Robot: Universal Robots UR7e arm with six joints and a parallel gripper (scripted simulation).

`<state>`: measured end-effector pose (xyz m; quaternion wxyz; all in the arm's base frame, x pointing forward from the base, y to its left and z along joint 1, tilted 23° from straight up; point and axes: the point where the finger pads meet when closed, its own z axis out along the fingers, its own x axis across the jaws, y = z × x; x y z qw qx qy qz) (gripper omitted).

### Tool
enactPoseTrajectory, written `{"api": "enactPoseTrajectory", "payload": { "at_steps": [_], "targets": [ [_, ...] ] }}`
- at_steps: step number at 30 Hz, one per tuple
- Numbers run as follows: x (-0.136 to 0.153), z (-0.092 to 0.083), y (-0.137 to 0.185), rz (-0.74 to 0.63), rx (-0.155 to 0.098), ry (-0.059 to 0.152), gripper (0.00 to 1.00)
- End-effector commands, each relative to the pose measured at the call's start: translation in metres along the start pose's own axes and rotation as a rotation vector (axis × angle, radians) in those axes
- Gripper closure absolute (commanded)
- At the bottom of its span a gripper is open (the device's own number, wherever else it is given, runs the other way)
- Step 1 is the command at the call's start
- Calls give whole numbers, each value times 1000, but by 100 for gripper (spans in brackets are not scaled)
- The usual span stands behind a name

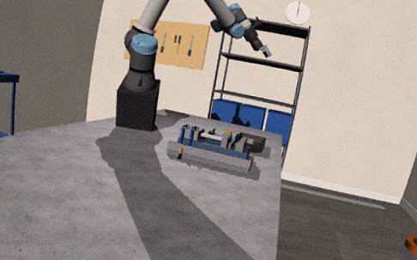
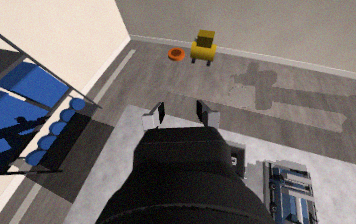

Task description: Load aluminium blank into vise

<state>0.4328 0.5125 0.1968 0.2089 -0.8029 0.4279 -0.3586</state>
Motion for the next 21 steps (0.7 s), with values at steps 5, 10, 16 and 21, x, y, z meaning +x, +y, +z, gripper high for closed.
{"api": "enactPoseTrajectory", "payload": {
  "at_steps": [5, 10, 16, 21],
  "targets": [
    [36, 35, 94, 54, -179, 14, 0],
    [54, 46, 149, 91, -280, 26, 0],
    [69, 51, 202, 129, -376, 39, 0],
    [84, 50, 258, 173, -478, 55, 0]
  ]
}}
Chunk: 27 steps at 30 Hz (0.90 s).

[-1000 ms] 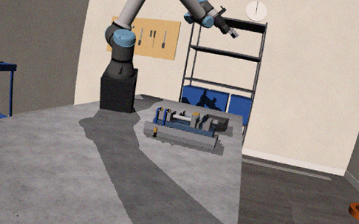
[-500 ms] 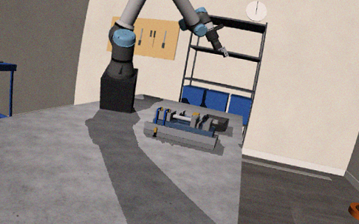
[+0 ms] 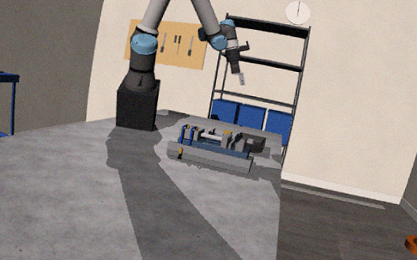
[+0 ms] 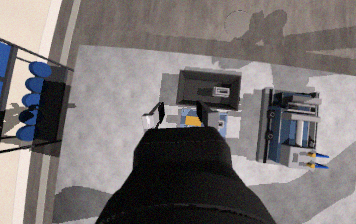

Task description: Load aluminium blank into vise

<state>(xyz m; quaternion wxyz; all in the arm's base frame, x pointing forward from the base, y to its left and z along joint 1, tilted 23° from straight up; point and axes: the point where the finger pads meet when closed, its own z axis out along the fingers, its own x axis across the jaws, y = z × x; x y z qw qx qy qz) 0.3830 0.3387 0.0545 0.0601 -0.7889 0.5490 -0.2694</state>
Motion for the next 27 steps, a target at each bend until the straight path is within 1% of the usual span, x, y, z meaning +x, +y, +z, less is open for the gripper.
{"api": "enactPoseTrajectory", "payload": {
  "at_steps": [1, 6, 8, 12, 16, 19, 22, 23, 25, 27],
  "targets": [
    [23, 21, 48, 43, -98, 11, 0],
    [39, 34, 91, 82, -181, 24, 0],
    [39, 34, 91, 82, -181, 24, 0],
    [49, 40, 118, 108, -234, 32, 0],
    [56, 44, 140, 128, -275, 39, 0],
    [60, 46, 152, 140, -299, 43, 0],
    [62, 47, 162, 149, -316, 46, 0],
    [63, 48, 164, 151, -321, 47, 0],
    [63, 48, 164, 151, -321, 47, 0],
    [64, 48, 168, 155, -328, 48, 0]
  ]
}}
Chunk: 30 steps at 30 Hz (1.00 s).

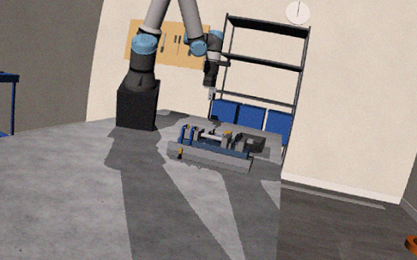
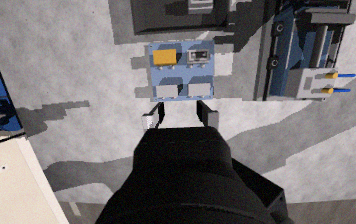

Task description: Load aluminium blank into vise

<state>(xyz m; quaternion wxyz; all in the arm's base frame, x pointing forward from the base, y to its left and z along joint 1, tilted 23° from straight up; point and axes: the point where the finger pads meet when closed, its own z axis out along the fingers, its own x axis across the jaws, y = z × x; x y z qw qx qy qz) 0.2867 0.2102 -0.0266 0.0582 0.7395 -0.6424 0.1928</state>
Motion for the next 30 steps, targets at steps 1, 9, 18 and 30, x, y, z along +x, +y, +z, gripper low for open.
{"api": "enactPoseTrajectory", "payload": {
  "at_steps": [1, 9, 18, 30],
  "targets": [
    [4, 3, 7, 9, -15, 2, 0],
    [6, 6, 12, 14, -25, 3, 0],
    [6, 6, 12, 14, -25, 3, 100],
    [6, 6, 12, 14, -25, 3, 100]
  ]
}}
